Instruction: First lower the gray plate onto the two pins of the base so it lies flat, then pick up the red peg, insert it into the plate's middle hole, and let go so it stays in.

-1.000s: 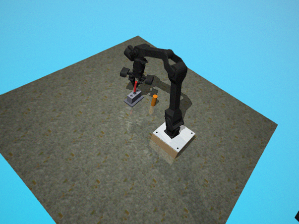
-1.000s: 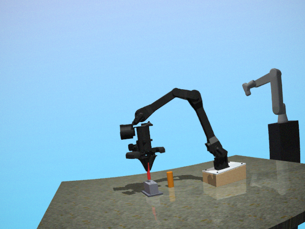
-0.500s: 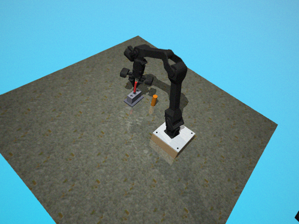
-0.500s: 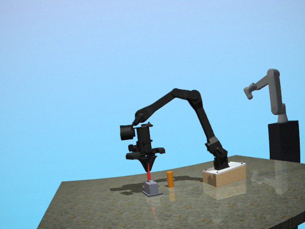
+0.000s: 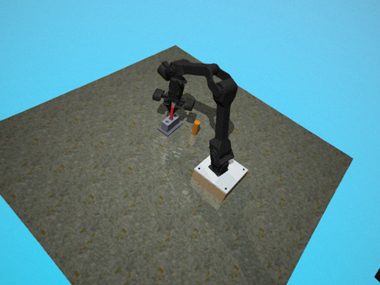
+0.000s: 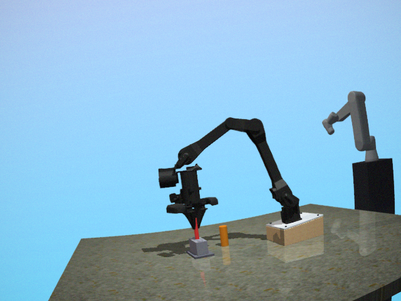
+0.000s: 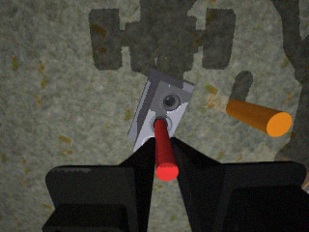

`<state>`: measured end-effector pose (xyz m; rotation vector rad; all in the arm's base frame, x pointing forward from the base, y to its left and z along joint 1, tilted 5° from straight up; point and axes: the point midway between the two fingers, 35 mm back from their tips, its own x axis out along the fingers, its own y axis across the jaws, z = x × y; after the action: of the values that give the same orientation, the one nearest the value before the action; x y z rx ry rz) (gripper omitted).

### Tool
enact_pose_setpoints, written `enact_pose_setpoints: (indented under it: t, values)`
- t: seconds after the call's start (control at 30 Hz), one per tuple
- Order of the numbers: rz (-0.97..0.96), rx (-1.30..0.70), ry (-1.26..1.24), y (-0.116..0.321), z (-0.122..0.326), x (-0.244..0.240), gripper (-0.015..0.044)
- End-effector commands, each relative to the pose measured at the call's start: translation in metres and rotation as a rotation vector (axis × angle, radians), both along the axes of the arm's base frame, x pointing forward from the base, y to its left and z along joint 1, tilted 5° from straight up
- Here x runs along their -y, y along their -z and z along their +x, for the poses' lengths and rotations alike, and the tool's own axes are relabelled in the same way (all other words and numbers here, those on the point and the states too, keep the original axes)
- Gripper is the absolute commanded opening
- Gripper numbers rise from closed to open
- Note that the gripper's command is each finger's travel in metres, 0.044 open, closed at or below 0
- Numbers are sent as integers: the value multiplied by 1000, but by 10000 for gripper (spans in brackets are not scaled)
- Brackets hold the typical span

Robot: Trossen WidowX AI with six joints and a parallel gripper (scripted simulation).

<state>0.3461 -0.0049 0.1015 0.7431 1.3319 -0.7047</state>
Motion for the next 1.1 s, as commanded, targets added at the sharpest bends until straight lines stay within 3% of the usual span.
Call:
enact_pose_setpoints:
  t: [0.0, 0.67, 0.87, 1.07]
  values:
    - [0, 1, 0, -1, 0, 0, 0]
    - [0, -3, 1, 2, 1, 0, 0]
    - [0, -3, 1, 2, 1, 0, 150]
    - [0, -3, 1, 2, 1, 0, 150]
